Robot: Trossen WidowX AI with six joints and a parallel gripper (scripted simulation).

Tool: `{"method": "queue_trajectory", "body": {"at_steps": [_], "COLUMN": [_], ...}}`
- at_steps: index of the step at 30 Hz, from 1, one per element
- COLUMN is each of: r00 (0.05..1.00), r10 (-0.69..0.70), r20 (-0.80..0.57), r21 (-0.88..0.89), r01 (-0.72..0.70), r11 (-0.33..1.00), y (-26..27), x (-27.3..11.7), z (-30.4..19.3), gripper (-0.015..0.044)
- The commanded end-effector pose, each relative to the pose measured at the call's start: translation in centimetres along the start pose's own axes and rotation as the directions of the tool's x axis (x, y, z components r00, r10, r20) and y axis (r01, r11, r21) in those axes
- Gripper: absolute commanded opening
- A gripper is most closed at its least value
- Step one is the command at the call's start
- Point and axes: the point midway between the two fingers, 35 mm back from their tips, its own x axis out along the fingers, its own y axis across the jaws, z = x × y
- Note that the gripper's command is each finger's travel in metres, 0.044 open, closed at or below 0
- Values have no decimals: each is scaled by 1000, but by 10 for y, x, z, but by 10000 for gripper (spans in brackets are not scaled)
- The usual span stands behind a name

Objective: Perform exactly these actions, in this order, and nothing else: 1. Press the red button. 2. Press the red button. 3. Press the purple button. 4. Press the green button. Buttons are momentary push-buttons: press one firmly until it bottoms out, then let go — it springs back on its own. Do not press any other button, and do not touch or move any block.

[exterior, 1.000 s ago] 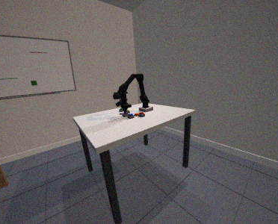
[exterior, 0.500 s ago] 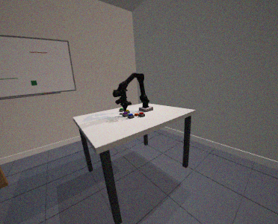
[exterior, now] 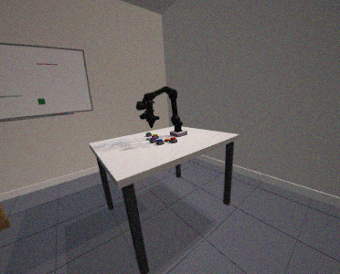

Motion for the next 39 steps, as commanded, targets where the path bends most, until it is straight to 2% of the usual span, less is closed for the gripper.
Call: {"method": "queue_trajectory", "body": {"at_steps": [1, 8, 16, 21, 26, 39], "r00": [1000, 1000, 1000, 1000, 1000, 1000], "r10": [-7, -18, -22, -22, -21, -21], "r20": [-2, -9, -10, -10, -9, -9], "r21": [11, 10, 10, 10, 10, 10], "r01": [7, 18, 22, 22, 21, 21], "r11": [1000, 1000, 1000, 1000, 1000, 1000], "y": [-41, -140, -229, -231, -232, -232], "x": [-2, -2, -5, -3, 54, 69], "z": [-1, -28, -91, -93, -93, -93], "gripper": [20, 20, 20, 20, 20, 20]}}
